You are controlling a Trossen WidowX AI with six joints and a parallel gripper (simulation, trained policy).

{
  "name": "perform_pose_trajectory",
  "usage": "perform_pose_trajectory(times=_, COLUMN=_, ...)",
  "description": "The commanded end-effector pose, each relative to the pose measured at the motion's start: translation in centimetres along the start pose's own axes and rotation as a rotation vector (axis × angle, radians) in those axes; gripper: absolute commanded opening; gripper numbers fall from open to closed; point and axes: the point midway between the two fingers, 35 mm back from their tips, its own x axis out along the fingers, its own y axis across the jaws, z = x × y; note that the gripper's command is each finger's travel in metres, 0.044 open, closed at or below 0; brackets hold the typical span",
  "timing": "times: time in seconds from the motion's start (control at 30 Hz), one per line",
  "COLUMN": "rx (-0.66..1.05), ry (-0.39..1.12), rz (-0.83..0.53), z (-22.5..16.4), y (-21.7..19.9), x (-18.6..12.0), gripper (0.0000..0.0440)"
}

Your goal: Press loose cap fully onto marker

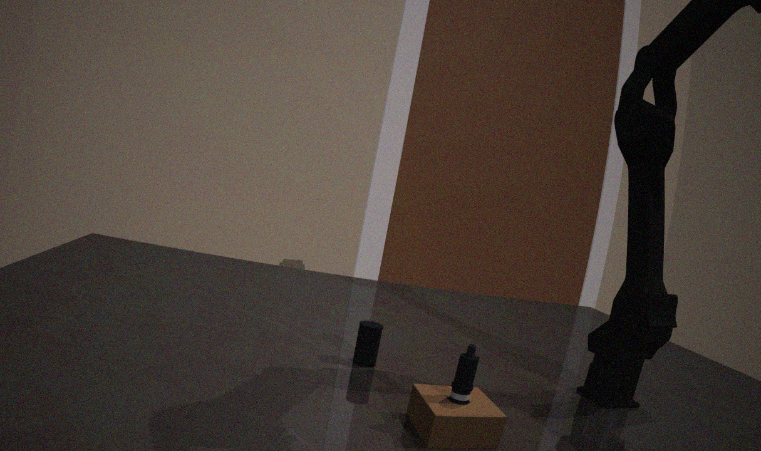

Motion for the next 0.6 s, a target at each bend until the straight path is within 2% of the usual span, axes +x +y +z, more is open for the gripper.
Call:
perform_pose_trajectory(times=0.0, rx=0.037, ry=-0.026, rz=0.002, z=0.9, y=0.6, x=0.4, gripper=0.033)
perform_pose_trajectory(times=0.57, rx=0.165, ry=-0.117, rz=0.035, z=4.6, y=3.0, x=1.0, gripper=0.0332)
